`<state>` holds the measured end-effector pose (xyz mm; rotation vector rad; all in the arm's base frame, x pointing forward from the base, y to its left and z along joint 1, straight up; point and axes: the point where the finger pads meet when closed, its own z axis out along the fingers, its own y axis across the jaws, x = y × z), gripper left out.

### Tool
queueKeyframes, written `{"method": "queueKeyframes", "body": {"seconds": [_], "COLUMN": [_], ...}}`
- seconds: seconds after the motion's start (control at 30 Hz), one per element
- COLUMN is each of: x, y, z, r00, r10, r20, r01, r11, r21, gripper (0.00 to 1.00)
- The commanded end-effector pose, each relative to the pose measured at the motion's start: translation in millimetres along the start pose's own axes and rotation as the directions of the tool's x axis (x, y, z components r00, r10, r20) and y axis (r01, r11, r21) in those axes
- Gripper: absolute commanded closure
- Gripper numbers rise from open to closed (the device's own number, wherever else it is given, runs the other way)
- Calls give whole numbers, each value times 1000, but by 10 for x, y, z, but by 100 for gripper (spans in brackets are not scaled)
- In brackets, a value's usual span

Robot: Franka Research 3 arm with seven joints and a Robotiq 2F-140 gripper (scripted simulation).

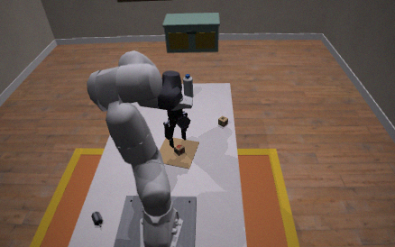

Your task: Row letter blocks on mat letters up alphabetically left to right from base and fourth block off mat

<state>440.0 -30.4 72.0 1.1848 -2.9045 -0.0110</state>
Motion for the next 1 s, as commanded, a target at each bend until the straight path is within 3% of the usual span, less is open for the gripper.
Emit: {"method": "queueKeyframes", "body": {"seconds": [0.0, 0.97], "x": [-11, -14], "y": [-41, -44], "z": [50, 203], "r00": [1000, 1000], "r10": [23, 23], "r20": [1, 1], "r01": [-23, -23], "r11": [1000, 1000], "r21": [12, 12], "gripper": [45, 45]}}
